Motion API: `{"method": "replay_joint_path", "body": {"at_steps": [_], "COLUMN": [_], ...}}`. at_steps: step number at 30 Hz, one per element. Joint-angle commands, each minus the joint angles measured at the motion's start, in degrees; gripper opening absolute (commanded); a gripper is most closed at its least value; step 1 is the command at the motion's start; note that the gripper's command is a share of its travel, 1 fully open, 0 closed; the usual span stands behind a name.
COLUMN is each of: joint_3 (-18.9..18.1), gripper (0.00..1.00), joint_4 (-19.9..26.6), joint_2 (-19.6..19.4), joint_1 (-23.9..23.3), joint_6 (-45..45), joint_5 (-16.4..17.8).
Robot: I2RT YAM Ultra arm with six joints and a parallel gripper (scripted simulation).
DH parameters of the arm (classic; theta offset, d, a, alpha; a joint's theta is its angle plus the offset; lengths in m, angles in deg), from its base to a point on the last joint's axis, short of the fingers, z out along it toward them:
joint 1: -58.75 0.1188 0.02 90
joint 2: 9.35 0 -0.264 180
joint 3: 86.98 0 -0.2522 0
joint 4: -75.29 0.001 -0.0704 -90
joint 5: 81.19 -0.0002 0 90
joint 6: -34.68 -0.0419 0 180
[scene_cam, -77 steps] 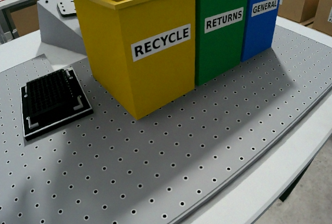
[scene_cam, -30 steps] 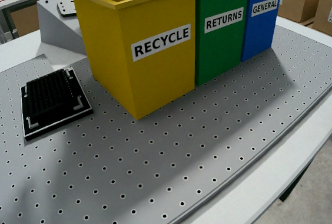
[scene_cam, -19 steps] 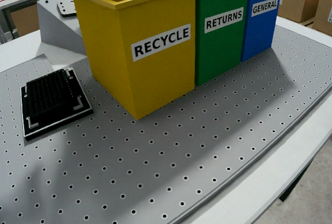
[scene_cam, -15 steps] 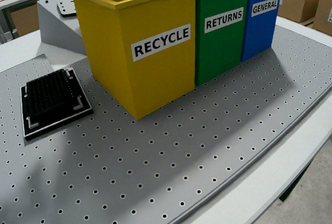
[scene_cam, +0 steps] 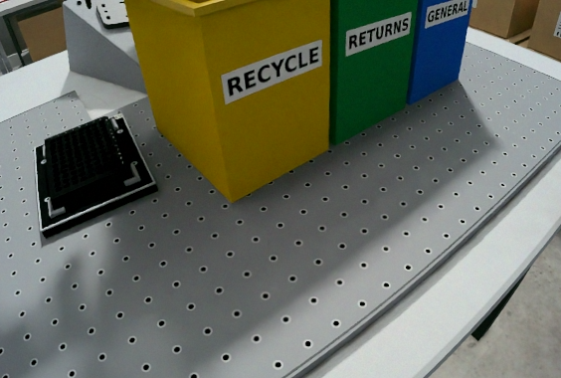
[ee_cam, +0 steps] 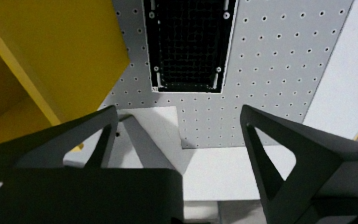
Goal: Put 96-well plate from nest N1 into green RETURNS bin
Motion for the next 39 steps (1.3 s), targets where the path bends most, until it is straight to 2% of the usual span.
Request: {"method": "replay_joint_path", "body": {"at_steps": [1, 22, 35, 39], "joint_3": [1.17, 6.9, 10.61, 11.29], "gripper": [1.0, 1.0, 1.0, 1.0], "joint_4": [-2.95, -10.27, -14.75, -15.83], "joint_2": [2.03, 2.29, -0.38, 0.16], "joint_1": [-0.32, 2.35, 4.1, 4.35], "joint_6": [-1.54, -4.31, -5.85, -6.24], "joint_5": [-0.06, -0.25, -0.47, -0.46]}}
